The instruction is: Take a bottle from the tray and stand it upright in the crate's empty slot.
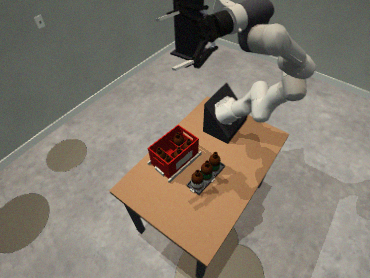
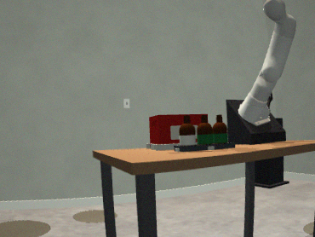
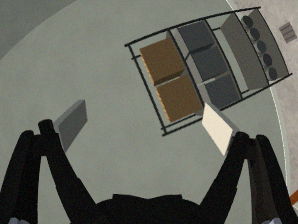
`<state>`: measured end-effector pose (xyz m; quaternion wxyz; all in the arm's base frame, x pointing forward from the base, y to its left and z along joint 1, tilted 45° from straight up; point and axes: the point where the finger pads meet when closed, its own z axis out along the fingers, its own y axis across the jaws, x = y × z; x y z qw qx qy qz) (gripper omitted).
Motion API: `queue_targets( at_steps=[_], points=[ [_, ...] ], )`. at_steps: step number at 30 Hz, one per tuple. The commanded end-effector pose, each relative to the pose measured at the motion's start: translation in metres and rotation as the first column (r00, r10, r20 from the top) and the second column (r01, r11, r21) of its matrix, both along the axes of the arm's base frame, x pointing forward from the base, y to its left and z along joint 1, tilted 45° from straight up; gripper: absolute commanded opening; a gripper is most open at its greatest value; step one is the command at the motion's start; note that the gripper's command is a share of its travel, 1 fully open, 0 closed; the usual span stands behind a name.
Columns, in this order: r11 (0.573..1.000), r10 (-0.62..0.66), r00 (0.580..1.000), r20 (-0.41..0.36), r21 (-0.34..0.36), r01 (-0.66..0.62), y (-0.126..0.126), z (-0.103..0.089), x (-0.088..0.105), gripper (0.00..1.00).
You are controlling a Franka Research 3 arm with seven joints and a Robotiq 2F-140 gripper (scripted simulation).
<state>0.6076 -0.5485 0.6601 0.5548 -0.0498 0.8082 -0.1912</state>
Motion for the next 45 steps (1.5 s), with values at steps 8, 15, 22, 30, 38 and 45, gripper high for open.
queue_targets(
  at_steps=[8, 15, 22, 30, 38, 45],
  points=[
    [1.0, 0.03, 0.999, -0.027, -0.009, -0.03, 0.007, -0.025, 0.01, 1.0],
    [1.0, 0.03, 0.999, -0.027, -0.009, -0.03, 0.007, -0.025, 0.01, 1.0],
    [0.991, 0.13, 0.975, -0.179, 0.063, -0.121, 0.024, -0.145, 0.03, 1.0],
    [0.991, 0.13, 0.975, -0.179, 0.063, -0.121, 0.024, -0.145, 0.03, 1.0],
    [0.991, 0.13, 0.975, -0.179, 0.063, -0.121, 0.024, -0.145, 0.03, 1.0],
    [0.967, 0.243, 0.92, -0.308, 0.154, -0.204, 0.054, -0.26, 0.034, 1.0]
  ],
)
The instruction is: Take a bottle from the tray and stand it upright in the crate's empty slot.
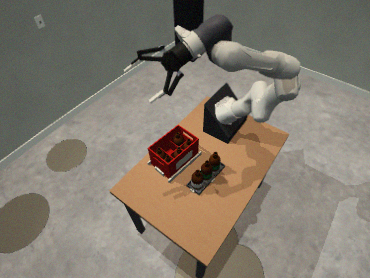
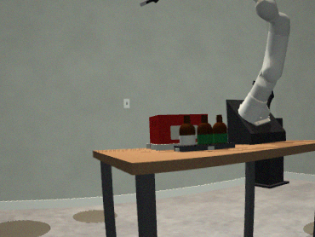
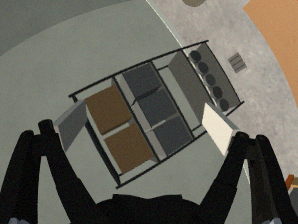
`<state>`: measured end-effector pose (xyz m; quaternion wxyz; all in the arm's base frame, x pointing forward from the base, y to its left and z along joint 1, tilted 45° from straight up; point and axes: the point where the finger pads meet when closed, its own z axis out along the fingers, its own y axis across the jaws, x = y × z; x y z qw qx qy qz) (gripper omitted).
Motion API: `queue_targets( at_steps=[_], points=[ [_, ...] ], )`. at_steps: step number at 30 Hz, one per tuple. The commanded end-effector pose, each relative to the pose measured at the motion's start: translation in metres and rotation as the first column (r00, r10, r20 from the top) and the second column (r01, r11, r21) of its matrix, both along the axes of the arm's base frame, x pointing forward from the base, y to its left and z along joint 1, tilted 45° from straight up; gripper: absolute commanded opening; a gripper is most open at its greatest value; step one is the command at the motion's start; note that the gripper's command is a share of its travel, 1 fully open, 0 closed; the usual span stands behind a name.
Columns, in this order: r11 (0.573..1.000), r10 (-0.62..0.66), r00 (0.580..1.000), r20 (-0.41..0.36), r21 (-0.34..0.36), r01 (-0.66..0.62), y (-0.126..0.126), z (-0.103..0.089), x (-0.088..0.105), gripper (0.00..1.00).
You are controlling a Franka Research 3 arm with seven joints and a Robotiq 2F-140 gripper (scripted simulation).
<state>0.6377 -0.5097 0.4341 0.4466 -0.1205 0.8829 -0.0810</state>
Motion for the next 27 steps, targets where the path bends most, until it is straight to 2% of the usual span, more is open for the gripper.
queue_targets(
  at_steps=[1, 12, 13, 14, 18, 24, 26, 27],
  points=[
    [0.999, 0.043, 0.999, -0.032, 0.006, -0.043, 0.015, -0.034, 0.004, 1.0],
    [0.999, 0.043, 0.999, -0.032, 0.006, -0.043, 0.015, -0.034, 0.004, 1.0],
    [0.986, 0.151, 0.975, -0.161, 0.091, -0.138, 0.04, -0.104, -0.005, 1.0],
    [0.97, 0.221, 0.949, -0.226, 0.155, -0.189, 0.046, -0.107, -0.012, 1.0],
    [0.933, 0.327, 0.896, -0.3, 0.251, -0.257, 0.066, -0.146, -0.036, 1.0],
    [0.853, 0.481, 0.789, -0.383, 0.414, -0.318, 0.092, -0.212, -0.073, 1.0],
    [0.853, 0.481, 0.789, -0.383, 0.414, -0.318, 0.092, -0.212, -0.073, 1.0],
    [0.806, 0.547, 0.733, -0.404, 0.49, -0.331, 0.106, -0.242, -0.088, 1.0]
  ],
)
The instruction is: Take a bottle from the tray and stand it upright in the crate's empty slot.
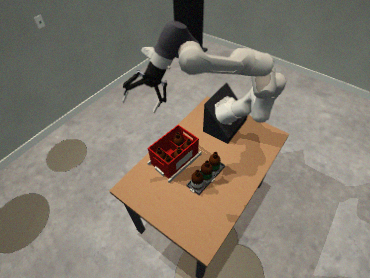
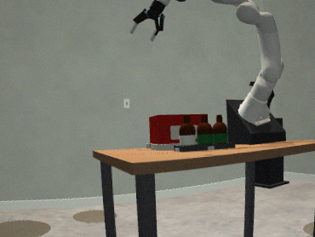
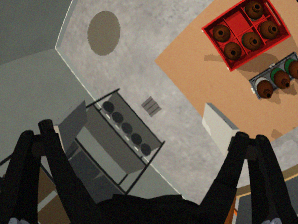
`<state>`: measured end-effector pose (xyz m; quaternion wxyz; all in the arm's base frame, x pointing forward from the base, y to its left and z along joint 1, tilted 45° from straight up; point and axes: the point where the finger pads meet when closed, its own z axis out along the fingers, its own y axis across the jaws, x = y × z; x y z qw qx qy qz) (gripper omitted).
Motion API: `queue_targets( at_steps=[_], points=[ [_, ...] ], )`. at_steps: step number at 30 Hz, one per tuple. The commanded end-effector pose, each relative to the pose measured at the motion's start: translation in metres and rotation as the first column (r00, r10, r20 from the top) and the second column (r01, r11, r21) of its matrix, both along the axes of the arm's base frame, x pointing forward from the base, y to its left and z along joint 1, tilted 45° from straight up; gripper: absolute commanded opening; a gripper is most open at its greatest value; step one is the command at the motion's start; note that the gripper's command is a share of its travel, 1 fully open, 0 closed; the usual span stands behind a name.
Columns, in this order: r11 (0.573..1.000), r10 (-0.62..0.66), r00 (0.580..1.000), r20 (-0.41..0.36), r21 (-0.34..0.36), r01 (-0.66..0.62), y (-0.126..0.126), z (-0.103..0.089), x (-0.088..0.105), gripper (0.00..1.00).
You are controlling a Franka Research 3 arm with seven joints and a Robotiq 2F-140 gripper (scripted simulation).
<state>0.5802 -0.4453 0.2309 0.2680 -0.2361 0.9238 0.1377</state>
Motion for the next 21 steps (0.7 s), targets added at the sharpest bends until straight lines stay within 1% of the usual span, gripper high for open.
queue_targets(
  at_steps=[1, 4, 7, 8, 11, 14, 16, 17, 19, 21],
  points=[
    [0.976, 0.148, 0.976, -0.158, 0.183, -0.118, 0.046, -0.047, -0.035, 1.0],
    [0.953, 0.216, 0.953, -0.214, 0.259, -0.158, 0.06, -0.076, -0.049, 1.0],
    [0.921, 0.286, 0.921, -0.263, 0.342, -0.188, 0.077, -0.109, -0.063, 1.0],
    [0.915, 0.296, 0.916, -0.27, 0.355, -0.192, 0.082, -0.121, -0.068, 1.0],
    [0.915, 0.296, 0.916, -0.27, 0.355, -0.192, 0.106, -0.157, -0.086, 1.0],
    [0.915, 0.296, 0.916, -0.27, 0.355, -0.192, 0.146, -0.196, -0.115, 1.0],
    [0.915, 0.296, 0.916, -0.27, 0.355, -0.192, 0.146, -0.196, -0.115, 1.0],
    [0.915, 0.296, 0.916, -0.27, 0.355, -0.192, 0.188, -0.227, -0.142, 1.0],
    [0.915, 0.296, 0.916, -0.27, 0.355, -0.192, 0.217, -0.249, -0.163, 1.0],
    [0.915, 0.296, 0.916, -0.27, 0.355, -0.192, 0.246, -0.277, -0.181, 1.0]
  ],
)
